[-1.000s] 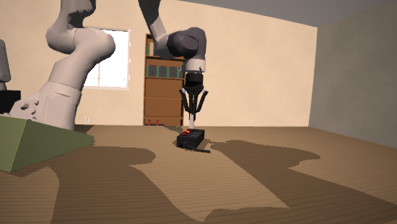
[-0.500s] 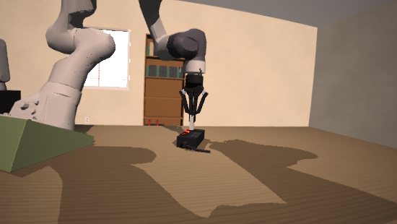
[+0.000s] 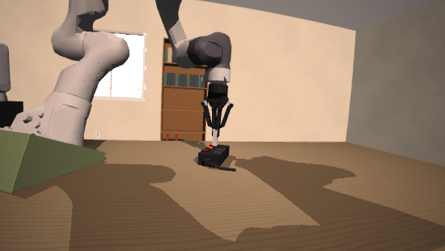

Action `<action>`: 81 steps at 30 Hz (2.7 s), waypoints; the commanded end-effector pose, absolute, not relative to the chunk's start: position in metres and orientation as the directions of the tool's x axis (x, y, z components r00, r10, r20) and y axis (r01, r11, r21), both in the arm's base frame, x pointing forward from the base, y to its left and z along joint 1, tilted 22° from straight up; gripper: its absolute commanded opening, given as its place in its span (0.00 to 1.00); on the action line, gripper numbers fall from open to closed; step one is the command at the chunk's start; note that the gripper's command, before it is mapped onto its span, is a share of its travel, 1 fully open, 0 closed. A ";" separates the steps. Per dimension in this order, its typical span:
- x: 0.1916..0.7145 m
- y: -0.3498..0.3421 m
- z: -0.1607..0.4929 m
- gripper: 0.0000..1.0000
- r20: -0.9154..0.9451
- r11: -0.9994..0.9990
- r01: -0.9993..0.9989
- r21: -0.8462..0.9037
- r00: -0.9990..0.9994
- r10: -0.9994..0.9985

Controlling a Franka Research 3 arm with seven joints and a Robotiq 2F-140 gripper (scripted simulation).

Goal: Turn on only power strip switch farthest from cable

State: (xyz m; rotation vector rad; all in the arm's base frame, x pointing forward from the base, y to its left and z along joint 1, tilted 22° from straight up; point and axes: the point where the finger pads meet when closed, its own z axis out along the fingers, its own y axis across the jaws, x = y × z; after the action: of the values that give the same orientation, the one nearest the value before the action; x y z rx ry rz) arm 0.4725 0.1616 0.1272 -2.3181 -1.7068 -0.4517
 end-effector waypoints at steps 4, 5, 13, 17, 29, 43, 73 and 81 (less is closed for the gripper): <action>0.473 0.161 0.126 0.00 0.375 -0.298 0.955 0.002 0.275 0.885; 0.473 0.161 0.126 0.00 0.375 -0.298 0.955 0.002 0.275 0.885; 0.472 0.159 0.133 0.00 0.375 -0.298 0.955 0.002 0.275 0.885; 0.471 0.155 0.143 0.00 0.375 -0.298 0.955 0.002 0.275 0.885; 0.469 0.147 0.163 0.00 0.375 -0.298 0.955 0.002 0.275 0.885; 0.469 0.147 0.163 0.00 0.375 -0.298 0.955 0.002 0.275 0.885; 0.438 0.107 0.159 0.00 0.375 -0.298 0.955 0.002 0.275 0.885; 0.438 0.107 0.159 0.00 0.375 -0.298 0.955 0.002 0.275 0.885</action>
State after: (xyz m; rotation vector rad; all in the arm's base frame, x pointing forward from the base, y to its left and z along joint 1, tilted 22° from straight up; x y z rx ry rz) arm 0.4394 0.1071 0.1584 -2.3278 -1.6916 -0.4531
